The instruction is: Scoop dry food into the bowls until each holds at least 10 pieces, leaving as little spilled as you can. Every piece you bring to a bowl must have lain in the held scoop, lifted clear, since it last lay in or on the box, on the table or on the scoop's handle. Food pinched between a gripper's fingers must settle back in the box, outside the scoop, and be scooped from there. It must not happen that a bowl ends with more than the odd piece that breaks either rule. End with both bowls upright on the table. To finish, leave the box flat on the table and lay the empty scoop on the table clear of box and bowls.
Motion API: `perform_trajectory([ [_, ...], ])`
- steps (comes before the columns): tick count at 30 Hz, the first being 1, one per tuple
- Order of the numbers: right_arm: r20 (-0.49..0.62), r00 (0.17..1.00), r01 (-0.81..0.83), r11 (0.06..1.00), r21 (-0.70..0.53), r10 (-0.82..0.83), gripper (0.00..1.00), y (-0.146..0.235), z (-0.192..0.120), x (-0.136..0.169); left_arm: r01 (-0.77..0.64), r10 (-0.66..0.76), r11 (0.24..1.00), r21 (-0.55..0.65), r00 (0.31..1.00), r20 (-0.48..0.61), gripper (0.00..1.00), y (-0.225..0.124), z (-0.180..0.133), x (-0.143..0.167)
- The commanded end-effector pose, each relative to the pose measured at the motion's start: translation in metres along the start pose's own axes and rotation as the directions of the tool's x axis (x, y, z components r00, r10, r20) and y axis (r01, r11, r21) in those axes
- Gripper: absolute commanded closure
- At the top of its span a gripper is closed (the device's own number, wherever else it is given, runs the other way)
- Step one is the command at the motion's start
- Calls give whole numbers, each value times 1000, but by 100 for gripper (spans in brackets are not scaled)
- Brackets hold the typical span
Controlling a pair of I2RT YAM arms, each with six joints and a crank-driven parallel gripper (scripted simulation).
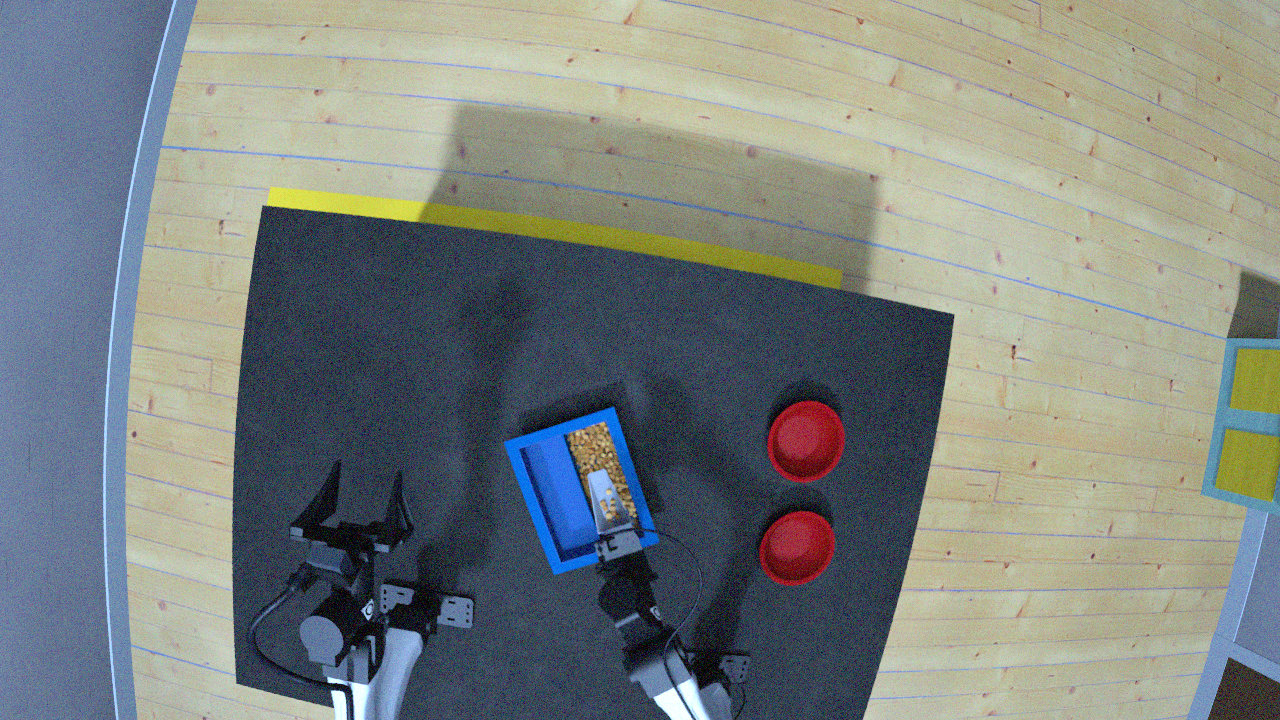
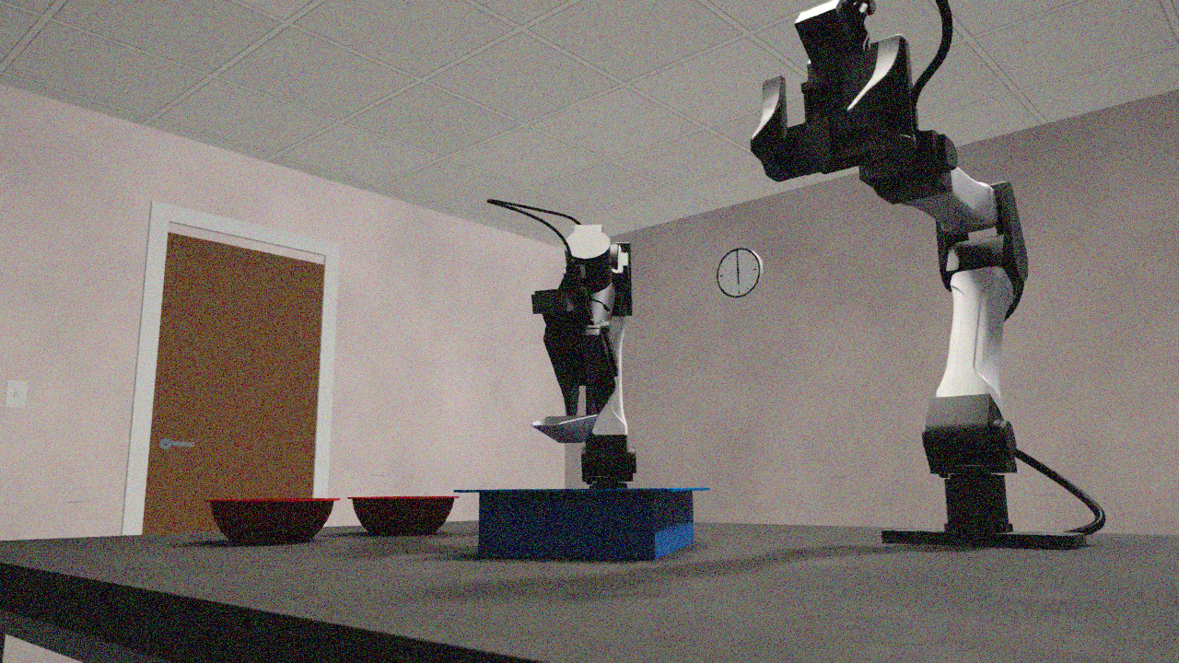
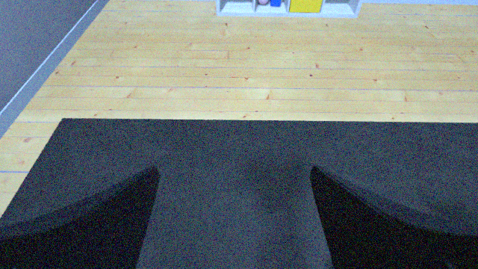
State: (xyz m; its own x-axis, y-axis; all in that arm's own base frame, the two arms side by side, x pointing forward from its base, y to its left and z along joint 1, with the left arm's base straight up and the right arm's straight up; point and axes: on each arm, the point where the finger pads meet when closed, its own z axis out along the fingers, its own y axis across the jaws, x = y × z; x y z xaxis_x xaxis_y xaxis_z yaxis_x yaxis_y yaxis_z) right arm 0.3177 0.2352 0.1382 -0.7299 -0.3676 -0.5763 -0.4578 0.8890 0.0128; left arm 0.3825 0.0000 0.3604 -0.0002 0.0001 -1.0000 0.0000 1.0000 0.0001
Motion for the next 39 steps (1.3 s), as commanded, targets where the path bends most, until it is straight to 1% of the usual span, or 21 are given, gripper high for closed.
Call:
perform_trajectory([
  [1,20,1000,0,1000,-2,0,100,0,-3,-6,0,0,1000,0,1000,21,0,0,-1,-8],
  [17,20,1000,0,1000,-2,0,100,0,-3,-6,0,0,1000,0,1000,21,0,0,-1,-8],
  [18,32,999,-1,1000,-5,2,100,1,-7,-10,1,-1,1000,0,999,52,0,0,-2,-20],
  [39,32,999,-1,1000,-5,2,100,1,-7,-10,1,-1,1000,0,999,52,0,0,-2,-20],
])
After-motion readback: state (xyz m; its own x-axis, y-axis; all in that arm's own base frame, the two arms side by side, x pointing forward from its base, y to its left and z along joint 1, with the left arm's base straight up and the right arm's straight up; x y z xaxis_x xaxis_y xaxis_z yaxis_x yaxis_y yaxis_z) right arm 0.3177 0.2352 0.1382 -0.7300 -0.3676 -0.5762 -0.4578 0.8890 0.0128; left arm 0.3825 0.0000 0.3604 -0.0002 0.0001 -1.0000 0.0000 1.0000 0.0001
